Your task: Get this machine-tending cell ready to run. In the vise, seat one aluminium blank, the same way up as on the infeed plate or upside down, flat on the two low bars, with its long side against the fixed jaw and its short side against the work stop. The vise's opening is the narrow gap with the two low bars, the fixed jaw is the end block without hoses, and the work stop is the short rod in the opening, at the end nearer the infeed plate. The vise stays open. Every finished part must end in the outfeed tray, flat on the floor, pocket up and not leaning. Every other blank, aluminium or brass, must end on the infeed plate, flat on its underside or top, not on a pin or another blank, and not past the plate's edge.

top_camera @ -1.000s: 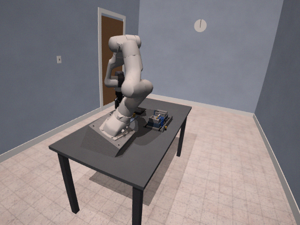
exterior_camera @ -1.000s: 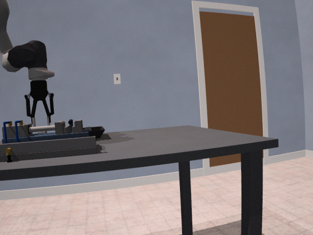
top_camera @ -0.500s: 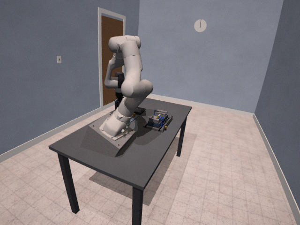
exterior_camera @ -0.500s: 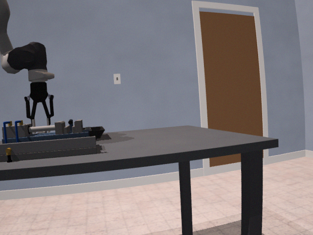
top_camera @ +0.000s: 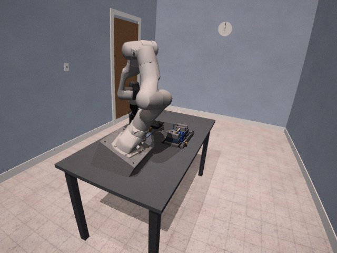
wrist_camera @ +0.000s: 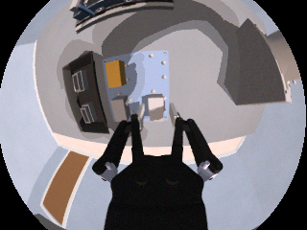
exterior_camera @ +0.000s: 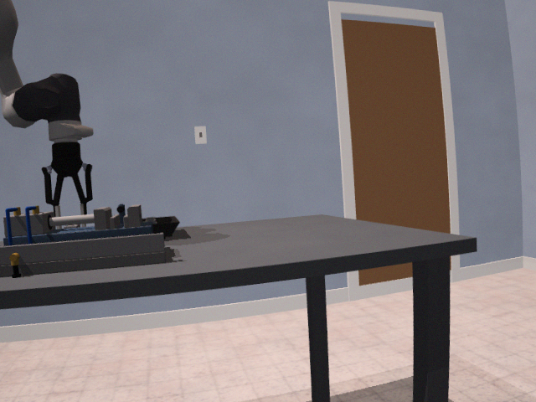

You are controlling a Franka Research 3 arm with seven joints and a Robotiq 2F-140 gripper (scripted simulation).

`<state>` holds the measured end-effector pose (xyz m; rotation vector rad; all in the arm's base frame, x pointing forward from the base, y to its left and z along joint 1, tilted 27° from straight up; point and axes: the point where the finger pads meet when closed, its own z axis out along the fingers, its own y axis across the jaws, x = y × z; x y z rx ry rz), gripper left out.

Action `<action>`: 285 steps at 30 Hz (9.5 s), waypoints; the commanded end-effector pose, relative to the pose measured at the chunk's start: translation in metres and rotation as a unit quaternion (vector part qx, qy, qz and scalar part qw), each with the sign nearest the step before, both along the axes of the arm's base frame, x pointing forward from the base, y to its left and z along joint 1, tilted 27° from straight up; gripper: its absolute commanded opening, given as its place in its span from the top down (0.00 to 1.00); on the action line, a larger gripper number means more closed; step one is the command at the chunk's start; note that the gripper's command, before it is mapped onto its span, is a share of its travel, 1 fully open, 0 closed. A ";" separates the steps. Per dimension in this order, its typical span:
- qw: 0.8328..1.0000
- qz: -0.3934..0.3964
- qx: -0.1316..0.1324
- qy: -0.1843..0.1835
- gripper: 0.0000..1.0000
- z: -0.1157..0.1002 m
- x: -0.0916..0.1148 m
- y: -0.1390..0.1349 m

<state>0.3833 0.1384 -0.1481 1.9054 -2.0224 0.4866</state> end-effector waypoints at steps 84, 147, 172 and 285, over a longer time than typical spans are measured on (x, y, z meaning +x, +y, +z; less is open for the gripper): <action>1.000 0.003 0.001 0.000 1.00 -0.002 0.001 0.001; 1.000 0.003 0.001 0.000 1.00 0.079 0.001 0.042; 1.000 0.002 0.005 -0.001 1.00 0.137 0.057 -0.007; 1.000 -0.001 0.001 -0.002 1.00 0.282 0.142 -0.290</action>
